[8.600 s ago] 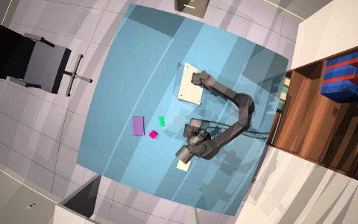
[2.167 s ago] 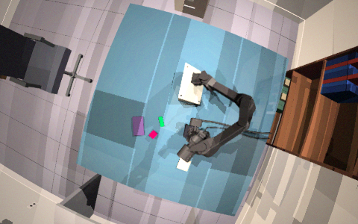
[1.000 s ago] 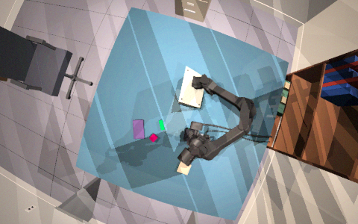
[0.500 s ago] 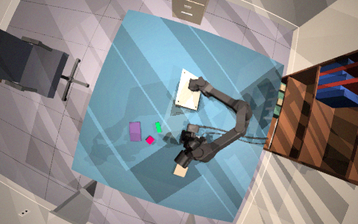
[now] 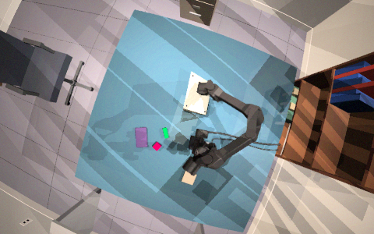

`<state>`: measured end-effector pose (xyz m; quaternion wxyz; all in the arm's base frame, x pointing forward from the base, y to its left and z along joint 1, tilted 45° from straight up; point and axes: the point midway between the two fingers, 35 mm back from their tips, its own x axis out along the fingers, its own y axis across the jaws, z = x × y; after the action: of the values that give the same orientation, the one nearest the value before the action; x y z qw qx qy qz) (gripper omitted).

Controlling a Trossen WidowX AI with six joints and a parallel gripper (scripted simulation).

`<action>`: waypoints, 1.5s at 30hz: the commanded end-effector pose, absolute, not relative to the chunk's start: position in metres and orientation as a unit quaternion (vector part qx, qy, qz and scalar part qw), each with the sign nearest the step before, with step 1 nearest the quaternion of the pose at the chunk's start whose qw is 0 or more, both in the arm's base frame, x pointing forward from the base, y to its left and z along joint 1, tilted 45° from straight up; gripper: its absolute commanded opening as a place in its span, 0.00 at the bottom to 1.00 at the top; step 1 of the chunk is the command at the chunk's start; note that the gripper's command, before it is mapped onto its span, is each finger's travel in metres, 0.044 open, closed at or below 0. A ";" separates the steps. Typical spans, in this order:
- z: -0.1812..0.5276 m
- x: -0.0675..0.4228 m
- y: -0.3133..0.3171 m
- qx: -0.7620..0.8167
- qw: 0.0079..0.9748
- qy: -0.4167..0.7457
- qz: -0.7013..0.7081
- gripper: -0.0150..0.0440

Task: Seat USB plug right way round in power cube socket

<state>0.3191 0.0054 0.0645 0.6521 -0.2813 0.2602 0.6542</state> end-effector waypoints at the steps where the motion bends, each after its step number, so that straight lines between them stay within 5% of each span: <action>1: 0.064 0.319 0.008 -0.280 0.652 0.260 0.656 0.25; 35: 0.063 0.319 0.009 -0.280 0.652 0.260 0.656 0.25; 39: 0.064 0.319 0.005 -0.281 0.653 0.261 0.653 0.42; 45: 0.064 0.319 0.005 -0.281 0.653 0.261 0.653 0.42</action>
<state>0.3193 0.0055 0.0640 0.6528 -0.2815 0.2603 0.6534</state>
